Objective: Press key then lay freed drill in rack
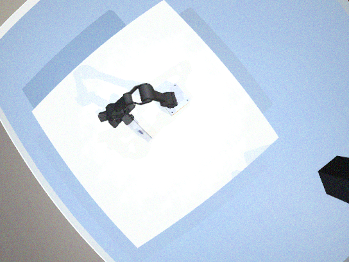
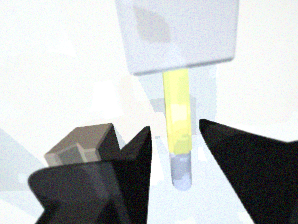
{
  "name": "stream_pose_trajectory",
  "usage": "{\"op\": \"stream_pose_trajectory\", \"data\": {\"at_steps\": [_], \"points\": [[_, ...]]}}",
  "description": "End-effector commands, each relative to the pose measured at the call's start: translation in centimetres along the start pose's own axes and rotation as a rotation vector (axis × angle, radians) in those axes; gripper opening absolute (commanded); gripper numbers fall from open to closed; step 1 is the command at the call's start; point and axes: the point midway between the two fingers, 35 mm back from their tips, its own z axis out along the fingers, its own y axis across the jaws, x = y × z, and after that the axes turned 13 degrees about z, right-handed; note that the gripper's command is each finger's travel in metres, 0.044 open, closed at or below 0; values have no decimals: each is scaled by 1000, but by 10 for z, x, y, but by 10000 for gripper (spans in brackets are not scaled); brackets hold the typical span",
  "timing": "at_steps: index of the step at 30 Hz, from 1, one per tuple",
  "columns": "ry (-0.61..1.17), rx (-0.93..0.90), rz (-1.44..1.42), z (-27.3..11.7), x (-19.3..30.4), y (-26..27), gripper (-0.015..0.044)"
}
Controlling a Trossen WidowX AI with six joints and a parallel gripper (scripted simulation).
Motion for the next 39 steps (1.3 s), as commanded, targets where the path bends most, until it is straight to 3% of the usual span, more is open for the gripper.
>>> {"op": "stream_pose_trajectory", "data": {"at_steps": [1, 3, 13, 39], "points": [[0, 0, 0, 0, 0, 0, 125], [0, 0, 0, 0, 0, 0, 72], [1, -2, 2, -1, 0, 1, 0], [2, -4, 3, -4, 8, -1, 0]]}}
